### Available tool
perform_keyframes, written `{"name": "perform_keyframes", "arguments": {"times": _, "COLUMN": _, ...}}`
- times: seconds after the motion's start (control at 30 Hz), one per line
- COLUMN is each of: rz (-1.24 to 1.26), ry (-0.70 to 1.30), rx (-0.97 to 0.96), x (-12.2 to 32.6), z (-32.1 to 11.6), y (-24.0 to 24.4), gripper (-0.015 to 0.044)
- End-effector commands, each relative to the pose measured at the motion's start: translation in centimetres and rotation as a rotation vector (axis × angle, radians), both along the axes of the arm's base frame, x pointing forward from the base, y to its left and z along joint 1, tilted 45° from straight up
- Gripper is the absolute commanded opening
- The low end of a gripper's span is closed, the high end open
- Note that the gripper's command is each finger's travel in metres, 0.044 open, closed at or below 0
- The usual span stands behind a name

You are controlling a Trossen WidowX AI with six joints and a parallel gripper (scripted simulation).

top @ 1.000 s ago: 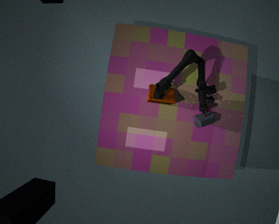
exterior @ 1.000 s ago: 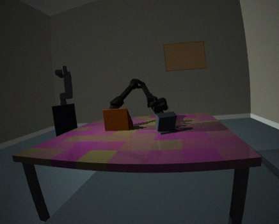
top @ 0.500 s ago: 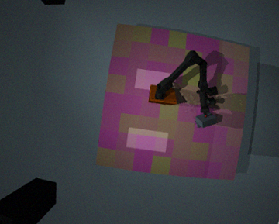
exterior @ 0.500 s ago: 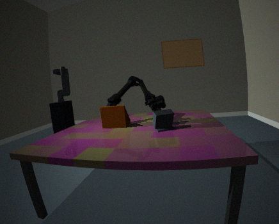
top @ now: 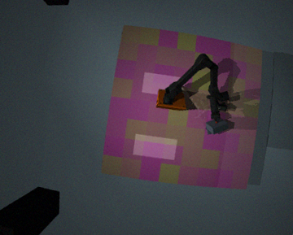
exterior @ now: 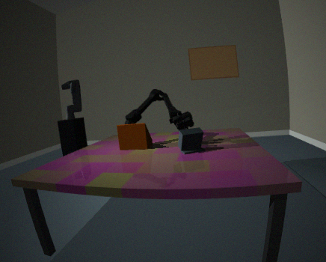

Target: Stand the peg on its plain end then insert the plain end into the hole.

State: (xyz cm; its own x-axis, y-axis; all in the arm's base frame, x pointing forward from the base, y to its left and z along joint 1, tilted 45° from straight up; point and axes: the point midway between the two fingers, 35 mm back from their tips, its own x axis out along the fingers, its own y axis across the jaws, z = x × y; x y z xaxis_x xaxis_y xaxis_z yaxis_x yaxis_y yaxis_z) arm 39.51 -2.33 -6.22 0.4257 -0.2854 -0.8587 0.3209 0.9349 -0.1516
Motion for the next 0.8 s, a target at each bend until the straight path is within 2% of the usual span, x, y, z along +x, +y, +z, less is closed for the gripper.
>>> {"name": "perform_keyframes", "arguments": {"times": 0.0, "rz": 0.0, "ry": 0.0, "rx": 0.0, "x": 0.0, "z": 0.02, "y": 0.0, "gripper": 0.0}}
{"name": "perform_keyframes", "arguments": {"times": 0.1, "rz": 0.0, "ry": 0.0, "rx": 0.0, "x": 0.0, "z": 0.02, "y": 0.0, "gripper": 0.0}}
{"name": "perform_keyframes", "arguments": {"times": 0.67, "rz": 0.0, "ry": 0.001, "rx": 0.0, "x": -0.09, "z": 0.33, "y": 0.11, "gripper": 0.044}}
{"name": "perform_keyframes", "arguments": {"times": 0.77, "rz": 0.001, "ry": 0.001, "rx": 0.001, "x": -0.21, "z": 0.69, "y": 0.24, "gripper": 0.044}}
